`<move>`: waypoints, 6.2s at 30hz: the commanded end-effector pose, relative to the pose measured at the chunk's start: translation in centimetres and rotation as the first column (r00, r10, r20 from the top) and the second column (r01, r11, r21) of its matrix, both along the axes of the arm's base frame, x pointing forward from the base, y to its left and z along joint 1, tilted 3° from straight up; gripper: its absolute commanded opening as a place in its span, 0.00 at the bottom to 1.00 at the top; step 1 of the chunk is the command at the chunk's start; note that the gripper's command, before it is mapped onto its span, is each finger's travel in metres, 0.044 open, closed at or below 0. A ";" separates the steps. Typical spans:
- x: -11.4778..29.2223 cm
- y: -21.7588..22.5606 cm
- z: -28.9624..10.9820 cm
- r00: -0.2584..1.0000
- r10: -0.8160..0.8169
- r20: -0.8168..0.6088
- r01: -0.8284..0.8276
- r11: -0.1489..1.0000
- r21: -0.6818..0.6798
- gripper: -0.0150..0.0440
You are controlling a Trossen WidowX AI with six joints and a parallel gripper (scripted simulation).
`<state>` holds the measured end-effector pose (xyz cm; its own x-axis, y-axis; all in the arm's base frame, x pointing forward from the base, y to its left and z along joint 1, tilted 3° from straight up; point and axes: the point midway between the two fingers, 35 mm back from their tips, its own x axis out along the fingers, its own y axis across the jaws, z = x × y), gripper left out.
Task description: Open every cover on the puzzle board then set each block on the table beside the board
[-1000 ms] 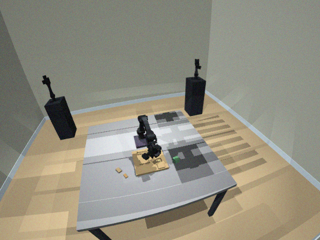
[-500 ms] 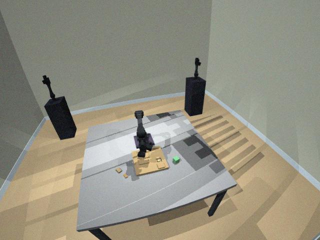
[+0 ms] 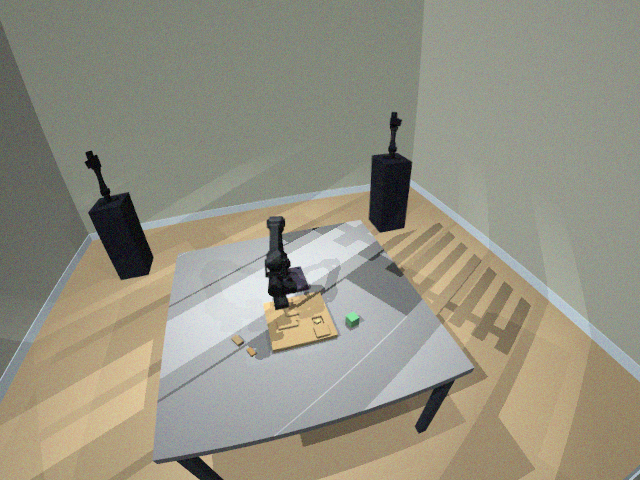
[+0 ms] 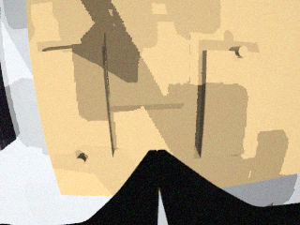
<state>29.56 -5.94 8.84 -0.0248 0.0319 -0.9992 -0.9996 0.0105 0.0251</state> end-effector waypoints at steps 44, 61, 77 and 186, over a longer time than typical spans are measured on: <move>0.0 -0.1 -2.9 1.000 0.011 0.002 -0.011 1.000 -0.005 0.25; 0.0 -0.1 -4.6 1.000 0.011 0.002 -0.011 1.000 -0.005 0.25; -0.1 0.2 -5.7 1.000 0.011 0.002 -0.011 1.000 -0.005 0.25; 0.1 8.7 -2.5 1.000 0.011 0.002 -0.011 1.000 0.002 0.25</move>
